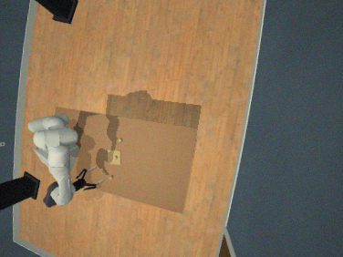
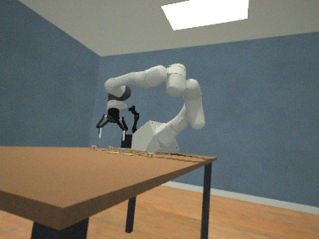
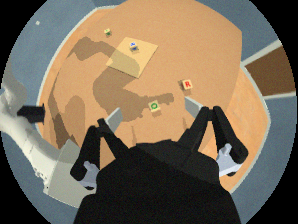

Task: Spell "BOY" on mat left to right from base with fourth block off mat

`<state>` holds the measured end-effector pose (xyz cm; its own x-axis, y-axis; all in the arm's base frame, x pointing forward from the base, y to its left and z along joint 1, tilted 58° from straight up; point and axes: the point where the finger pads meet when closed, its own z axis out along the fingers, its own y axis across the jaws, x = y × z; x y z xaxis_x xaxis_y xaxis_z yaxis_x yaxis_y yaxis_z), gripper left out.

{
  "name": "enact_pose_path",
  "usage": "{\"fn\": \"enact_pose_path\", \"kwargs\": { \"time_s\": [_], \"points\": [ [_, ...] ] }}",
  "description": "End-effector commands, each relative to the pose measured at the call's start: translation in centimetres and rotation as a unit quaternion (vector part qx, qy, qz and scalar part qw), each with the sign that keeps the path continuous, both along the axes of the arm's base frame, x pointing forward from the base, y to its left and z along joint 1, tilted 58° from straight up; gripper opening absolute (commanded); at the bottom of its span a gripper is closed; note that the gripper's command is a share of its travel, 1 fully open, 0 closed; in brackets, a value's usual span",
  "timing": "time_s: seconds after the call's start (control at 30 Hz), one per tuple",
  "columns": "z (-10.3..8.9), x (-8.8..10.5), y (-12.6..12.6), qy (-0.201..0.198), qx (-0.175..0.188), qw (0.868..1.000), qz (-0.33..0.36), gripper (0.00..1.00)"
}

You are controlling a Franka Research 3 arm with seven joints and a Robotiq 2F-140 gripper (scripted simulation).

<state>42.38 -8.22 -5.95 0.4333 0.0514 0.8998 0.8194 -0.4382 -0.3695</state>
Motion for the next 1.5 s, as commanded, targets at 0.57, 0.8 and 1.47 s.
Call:
{"fn": "enact_pose_path", "kwargs": {
  "time_s": [0.57,0.8,1.47],
  "points": [
    [0.1,0.1,0.0,-0.003,-0.001,1.000,0.002,1.00],
    [-0.4,7.6,-2.3,-0.003,-0.003,1.000,0.003,1.00],
    [-0.2,11.1,-3.1,-0.004,-0.001,1.000,0.002,1.00]
  ]
}}
